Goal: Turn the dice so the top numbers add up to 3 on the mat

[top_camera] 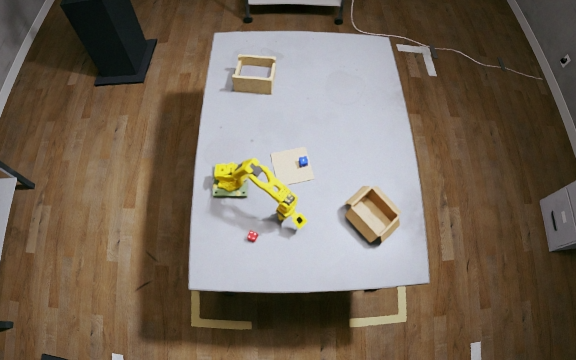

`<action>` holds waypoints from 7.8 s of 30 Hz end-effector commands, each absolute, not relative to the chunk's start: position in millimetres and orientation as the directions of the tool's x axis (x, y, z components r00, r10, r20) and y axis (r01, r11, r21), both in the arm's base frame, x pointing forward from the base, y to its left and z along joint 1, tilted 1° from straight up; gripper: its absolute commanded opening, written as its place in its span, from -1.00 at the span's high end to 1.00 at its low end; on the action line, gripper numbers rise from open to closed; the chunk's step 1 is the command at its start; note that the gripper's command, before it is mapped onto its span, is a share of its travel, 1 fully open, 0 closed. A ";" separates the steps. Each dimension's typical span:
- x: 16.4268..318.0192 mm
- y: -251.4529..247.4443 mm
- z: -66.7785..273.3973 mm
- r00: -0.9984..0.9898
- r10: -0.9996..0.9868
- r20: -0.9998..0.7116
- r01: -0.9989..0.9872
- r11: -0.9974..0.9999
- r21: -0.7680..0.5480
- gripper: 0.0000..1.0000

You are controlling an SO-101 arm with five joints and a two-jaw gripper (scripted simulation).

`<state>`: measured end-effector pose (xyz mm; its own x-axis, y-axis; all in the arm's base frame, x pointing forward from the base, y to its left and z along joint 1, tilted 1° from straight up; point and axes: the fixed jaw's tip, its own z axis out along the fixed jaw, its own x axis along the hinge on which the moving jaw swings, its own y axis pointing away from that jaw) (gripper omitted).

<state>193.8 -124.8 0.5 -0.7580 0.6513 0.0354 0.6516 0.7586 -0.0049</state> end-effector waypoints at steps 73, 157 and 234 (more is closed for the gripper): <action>203.4 81.5 39.4 -0.973 -0.232 -0.024 -0.232 0.973 0.003 1.00; 203.8 81.7 15.4 -0.973 -0.232 -0.024 -0.232 0.973 0.003 1.00; 204.1 81.8 -3.6 -0.973 -0.232 -0.024 -0.232 0.973 0.003 0.70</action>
